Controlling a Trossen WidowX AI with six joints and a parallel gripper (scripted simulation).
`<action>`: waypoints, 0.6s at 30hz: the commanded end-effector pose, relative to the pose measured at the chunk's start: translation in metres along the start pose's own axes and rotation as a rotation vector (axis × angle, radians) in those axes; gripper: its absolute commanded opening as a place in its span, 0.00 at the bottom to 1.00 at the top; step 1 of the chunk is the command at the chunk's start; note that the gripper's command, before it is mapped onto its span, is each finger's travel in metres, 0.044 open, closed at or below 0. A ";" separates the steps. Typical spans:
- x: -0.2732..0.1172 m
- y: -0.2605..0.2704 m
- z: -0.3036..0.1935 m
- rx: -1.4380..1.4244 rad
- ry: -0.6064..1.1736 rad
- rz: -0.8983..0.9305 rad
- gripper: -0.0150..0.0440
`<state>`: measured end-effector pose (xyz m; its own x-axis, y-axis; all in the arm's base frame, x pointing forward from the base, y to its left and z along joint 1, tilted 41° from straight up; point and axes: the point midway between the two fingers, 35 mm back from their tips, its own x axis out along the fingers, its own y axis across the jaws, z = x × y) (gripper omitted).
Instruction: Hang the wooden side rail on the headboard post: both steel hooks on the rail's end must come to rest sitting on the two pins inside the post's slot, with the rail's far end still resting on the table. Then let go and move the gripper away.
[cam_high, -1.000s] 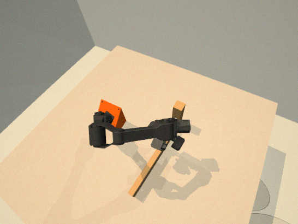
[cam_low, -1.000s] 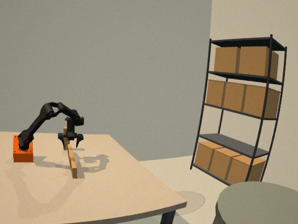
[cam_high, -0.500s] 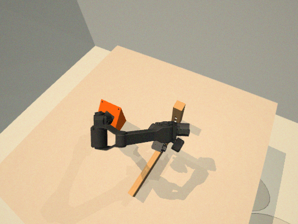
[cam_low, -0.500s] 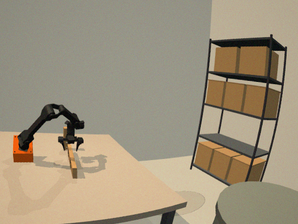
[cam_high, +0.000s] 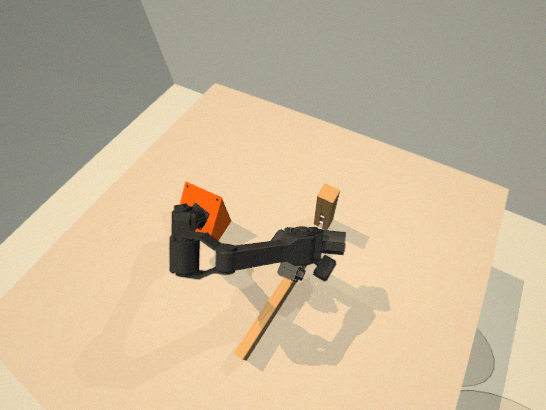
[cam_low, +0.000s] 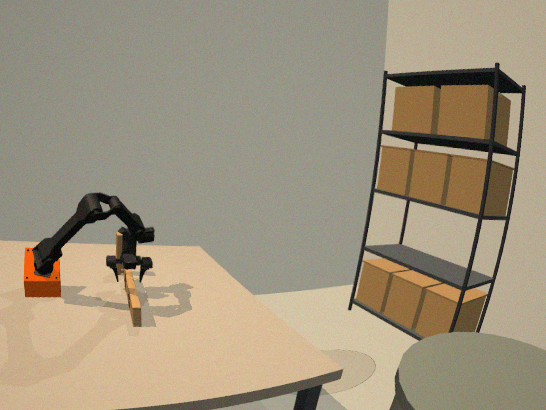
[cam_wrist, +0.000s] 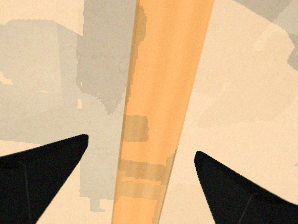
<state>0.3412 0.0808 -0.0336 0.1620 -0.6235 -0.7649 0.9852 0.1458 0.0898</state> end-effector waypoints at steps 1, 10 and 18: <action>0.005 0.000 0.000 -0.004 -0.003 0.003 1.00; 0.011 -0.001 0.000 -0.004 -0.004 0.003 0.82; 0.011 -0.001 0.000 -0.004 -0.004 0.003 0.47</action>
<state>0.3416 0.0738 -0.0416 0.1618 -0.6247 -0.7639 0.9852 0.1468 0.0886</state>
